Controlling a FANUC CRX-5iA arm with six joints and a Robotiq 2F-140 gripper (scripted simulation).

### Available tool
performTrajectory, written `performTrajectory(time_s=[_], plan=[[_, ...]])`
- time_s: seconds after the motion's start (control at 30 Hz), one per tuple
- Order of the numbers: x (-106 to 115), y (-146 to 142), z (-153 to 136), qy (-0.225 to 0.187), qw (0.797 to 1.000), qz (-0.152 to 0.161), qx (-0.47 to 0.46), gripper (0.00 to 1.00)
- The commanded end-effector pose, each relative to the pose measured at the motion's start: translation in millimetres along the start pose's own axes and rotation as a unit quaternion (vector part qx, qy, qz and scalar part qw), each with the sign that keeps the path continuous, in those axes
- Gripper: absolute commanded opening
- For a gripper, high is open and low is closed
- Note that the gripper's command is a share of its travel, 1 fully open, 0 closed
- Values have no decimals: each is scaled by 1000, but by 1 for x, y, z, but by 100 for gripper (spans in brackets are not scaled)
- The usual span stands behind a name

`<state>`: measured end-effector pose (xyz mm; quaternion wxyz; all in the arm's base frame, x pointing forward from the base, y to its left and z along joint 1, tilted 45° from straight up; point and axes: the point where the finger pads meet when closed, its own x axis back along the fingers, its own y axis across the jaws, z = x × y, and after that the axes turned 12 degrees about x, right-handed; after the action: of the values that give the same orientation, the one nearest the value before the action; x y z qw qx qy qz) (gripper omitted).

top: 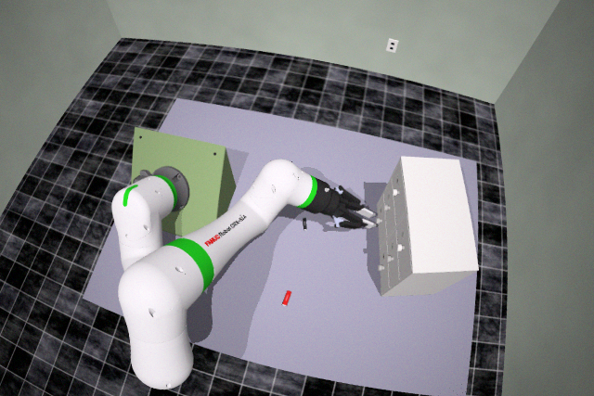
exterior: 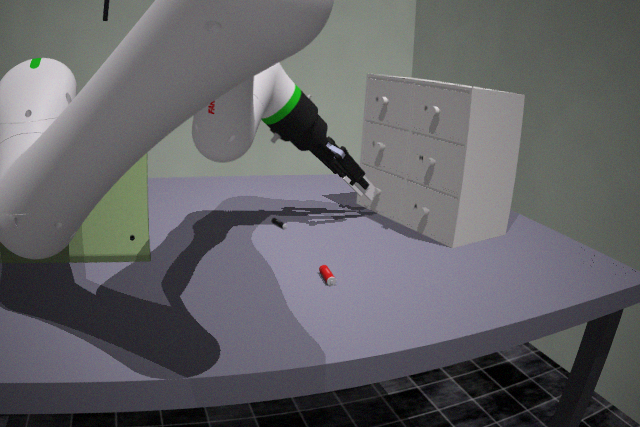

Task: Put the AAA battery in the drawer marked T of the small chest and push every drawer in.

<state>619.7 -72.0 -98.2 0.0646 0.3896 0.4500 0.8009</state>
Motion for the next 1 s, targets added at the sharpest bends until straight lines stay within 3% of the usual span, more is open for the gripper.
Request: performTrajectory(time_s=[0.0, 0.97], plan=[[-4, 1, 4, 0, 1000, 0, 0, 20], [-15, 3, 13, 0, 1000, 0, 0, 20]])
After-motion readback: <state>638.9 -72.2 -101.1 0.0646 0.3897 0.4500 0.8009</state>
